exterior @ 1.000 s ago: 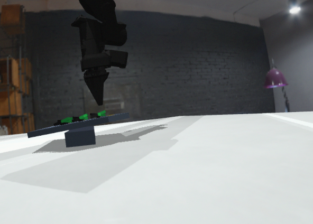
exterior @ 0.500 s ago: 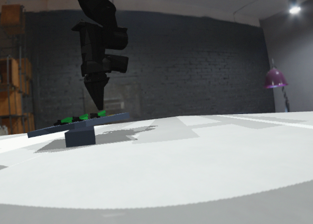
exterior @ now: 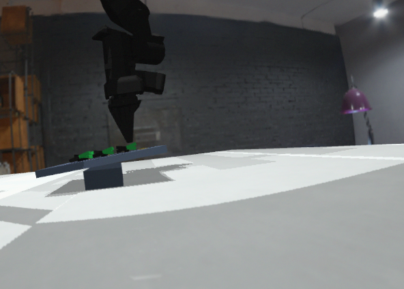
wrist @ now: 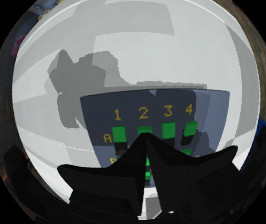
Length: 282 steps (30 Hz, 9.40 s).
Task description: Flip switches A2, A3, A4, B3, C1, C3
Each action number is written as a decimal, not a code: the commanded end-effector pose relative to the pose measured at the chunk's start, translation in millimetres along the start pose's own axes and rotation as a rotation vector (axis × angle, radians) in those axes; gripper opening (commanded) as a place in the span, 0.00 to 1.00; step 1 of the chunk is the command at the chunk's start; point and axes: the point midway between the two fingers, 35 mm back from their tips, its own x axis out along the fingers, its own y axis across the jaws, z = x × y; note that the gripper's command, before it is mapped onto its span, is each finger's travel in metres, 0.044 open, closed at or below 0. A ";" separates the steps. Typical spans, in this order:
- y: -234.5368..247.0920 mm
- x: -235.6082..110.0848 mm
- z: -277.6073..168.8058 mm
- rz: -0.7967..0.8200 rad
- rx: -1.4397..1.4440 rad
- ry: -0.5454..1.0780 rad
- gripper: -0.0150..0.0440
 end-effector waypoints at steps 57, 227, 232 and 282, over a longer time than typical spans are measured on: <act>-0.1 7.9 0.1 -0.004 -0.004 -0.001 0.25; -53.6 -13.1 -0.3 -0.006 -0.005 0.000 0.25; -53.6 -10.7 -0.2 -0.006 -0.005 0.000 0.25; -53.7 2.7 0.3 -0.006 -0.005 -0.001 0.25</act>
